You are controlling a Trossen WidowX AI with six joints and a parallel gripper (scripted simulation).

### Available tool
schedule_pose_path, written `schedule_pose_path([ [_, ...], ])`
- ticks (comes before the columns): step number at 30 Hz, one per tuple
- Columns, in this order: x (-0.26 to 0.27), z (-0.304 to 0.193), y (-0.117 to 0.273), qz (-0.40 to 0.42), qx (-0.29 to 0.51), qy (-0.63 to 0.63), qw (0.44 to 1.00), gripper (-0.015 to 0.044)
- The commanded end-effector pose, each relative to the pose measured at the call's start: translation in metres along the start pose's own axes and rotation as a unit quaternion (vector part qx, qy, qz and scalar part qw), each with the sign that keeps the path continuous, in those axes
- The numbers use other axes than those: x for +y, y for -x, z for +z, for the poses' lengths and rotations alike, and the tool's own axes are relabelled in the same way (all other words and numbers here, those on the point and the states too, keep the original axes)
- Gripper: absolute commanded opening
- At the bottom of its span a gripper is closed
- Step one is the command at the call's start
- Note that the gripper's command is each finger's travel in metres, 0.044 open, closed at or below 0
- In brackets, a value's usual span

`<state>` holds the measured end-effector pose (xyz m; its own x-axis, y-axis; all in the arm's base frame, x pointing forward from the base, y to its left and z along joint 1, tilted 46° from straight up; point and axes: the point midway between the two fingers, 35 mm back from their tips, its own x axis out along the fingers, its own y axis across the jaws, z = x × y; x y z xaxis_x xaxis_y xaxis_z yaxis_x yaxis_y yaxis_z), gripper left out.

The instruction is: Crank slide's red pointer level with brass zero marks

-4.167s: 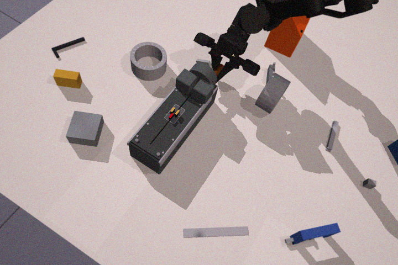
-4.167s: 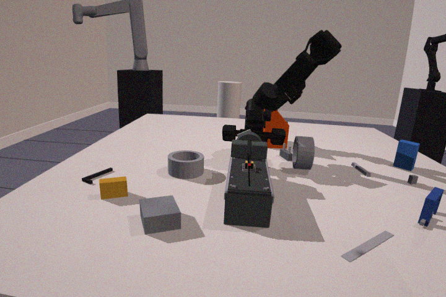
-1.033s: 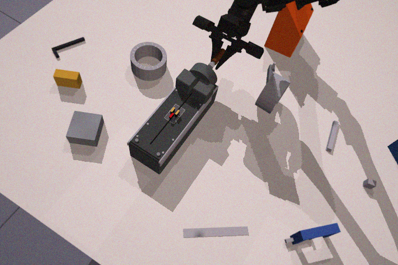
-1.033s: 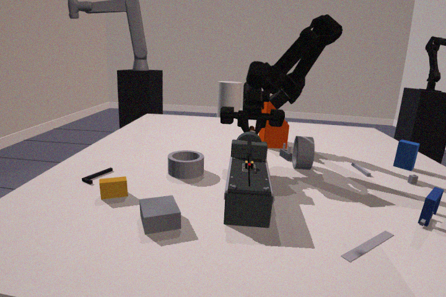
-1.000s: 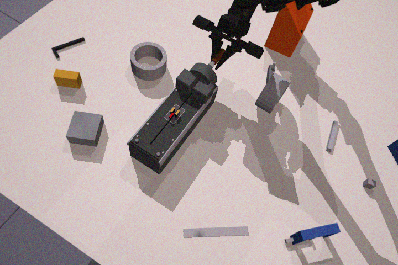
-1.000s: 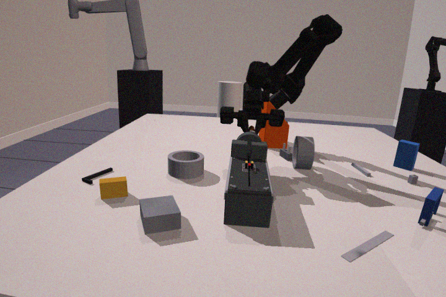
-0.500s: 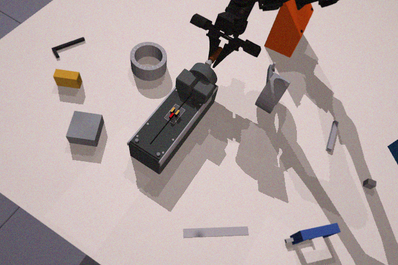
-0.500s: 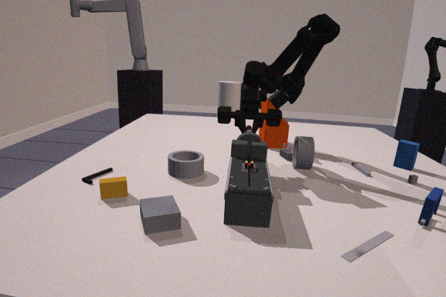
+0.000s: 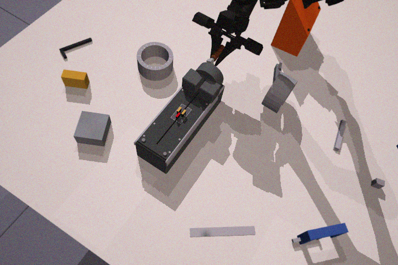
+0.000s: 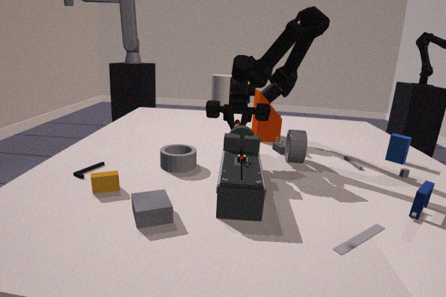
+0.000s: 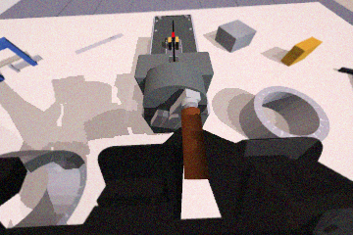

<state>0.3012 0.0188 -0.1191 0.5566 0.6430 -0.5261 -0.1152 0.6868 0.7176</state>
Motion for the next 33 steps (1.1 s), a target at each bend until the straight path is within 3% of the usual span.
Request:
schedule_pose_path([
  [1, -0.009, -0.003, -0.003, -0.006, 0.000, -0.002, 1.000, 0.0000],
  [33, -0.015, -0.028, -0.028, -0.006, 0.000, -0.003, 1.000, 0.0000],
])
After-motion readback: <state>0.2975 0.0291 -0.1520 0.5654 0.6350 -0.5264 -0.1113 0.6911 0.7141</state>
